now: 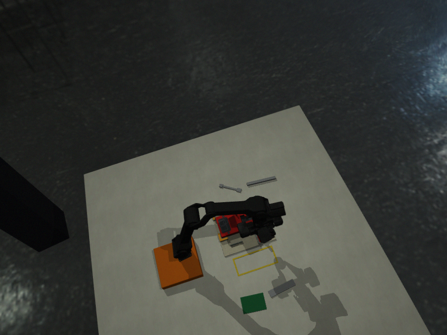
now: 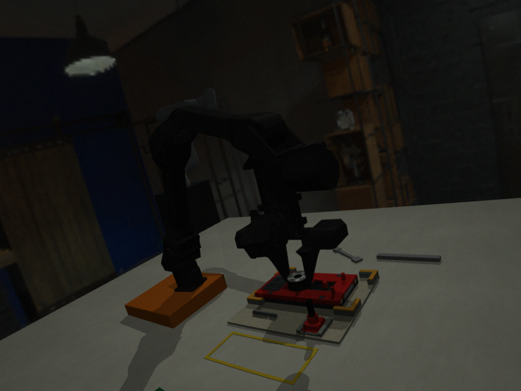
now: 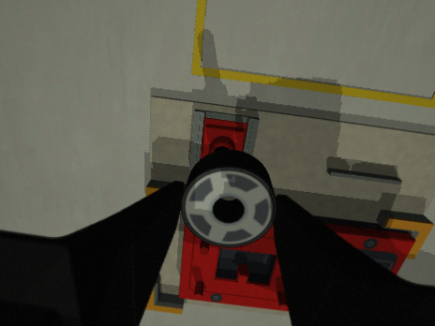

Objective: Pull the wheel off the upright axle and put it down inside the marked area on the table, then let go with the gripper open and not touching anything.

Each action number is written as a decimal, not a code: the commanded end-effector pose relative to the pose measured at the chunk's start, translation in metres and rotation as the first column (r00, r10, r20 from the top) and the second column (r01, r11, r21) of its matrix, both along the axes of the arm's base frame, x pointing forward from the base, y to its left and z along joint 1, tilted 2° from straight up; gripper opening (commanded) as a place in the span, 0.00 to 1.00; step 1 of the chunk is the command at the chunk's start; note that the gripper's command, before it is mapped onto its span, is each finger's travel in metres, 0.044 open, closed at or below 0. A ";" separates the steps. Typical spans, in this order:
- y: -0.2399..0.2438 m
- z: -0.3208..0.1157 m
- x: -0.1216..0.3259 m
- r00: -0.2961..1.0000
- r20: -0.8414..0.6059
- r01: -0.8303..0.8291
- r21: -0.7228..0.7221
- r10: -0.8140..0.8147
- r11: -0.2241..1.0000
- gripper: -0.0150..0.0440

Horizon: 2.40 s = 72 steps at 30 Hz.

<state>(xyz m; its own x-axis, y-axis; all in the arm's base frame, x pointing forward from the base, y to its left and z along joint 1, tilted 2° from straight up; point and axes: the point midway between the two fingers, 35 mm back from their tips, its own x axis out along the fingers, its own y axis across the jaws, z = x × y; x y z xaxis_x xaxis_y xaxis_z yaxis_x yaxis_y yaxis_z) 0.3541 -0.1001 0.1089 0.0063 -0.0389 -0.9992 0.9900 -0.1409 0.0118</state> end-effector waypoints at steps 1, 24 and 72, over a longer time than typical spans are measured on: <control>-0.013 0.001 -0.011 1.000 -0.003 0.006 0.001 -0.006 1.000 0.25; -0.073 0.006 -0.072 1.000 -0.003 0.004 -0.004 -0.004 1.000 0.25; -0.075 -0.041 -0.070 1.000 -0.003 0.004 -0.004 -0.004 1.000 0.76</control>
<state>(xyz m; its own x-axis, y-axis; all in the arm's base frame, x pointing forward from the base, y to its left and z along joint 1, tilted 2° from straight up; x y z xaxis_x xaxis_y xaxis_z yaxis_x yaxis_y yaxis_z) 0.2806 -0.1747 0.0434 -0.0185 -0.0303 -0.9994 0.9893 -0.1449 -0.0139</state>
